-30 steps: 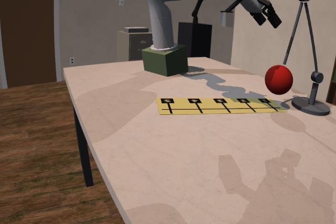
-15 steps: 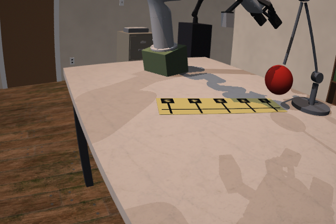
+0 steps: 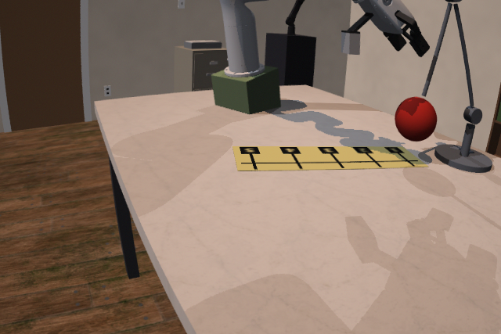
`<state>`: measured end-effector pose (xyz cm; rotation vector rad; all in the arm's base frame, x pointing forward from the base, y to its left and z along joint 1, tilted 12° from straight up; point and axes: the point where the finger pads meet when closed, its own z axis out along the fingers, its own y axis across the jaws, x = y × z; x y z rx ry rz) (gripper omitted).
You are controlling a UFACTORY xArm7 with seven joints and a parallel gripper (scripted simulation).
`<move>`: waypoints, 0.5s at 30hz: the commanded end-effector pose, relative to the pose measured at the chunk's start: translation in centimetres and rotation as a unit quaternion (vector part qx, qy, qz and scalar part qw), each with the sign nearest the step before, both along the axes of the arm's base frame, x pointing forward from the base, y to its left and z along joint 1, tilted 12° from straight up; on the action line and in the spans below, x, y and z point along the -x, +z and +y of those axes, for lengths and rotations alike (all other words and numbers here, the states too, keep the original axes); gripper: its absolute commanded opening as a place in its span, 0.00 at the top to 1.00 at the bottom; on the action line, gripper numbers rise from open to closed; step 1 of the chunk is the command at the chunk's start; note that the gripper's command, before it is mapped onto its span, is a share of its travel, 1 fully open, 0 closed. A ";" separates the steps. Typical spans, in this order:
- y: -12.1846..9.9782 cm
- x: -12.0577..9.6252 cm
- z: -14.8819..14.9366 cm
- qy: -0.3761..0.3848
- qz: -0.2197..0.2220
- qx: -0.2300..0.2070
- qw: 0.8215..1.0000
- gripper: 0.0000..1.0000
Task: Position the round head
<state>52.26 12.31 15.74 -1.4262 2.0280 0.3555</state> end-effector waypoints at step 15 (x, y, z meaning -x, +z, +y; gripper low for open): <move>-2.8 -1.4 2.2 -0.001 -0.002 0.001 1.000 0.00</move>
